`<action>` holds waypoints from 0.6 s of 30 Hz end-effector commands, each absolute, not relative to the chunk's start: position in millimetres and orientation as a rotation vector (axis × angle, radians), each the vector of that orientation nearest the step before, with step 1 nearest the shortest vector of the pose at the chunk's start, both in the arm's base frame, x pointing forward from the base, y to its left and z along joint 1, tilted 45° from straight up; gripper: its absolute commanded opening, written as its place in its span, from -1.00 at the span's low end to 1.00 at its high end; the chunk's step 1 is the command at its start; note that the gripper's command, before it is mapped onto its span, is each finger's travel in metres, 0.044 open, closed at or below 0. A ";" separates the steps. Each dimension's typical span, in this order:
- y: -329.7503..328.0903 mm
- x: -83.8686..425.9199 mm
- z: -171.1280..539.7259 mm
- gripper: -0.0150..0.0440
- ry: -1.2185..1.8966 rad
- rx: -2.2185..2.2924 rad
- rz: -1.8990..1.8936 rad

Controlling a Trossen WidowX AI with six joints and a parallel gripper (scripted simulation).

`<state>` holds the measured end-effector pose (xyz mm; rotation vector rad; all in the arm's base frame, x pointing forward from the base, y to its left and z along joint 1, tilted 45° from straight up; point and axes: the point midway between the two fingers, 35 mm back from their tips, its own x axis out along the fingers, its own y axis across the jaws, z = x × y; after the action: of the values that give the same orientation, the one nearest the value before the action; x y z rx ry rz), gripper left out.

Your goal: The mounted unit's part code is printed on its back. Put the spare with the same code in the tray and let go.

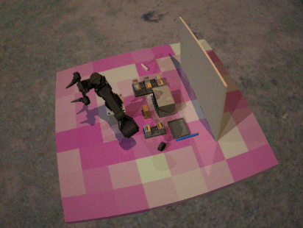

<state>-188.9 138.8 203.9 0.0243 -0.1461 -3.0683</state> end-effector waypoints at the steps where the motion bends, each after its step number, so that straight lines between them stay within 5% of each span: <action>1: 138.8 -188.9 203.9 0.95 -0.146 0.024 -3.068; 8: 150.1 -187.2 204.6 1.00 -0.196 0.033 -3.112; 18: 298.6 -109.0 189.5 1.00 -1.112 0.153 -3.614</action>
<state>-141.9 260.9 198.4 0.1208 -0.8047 -3.4994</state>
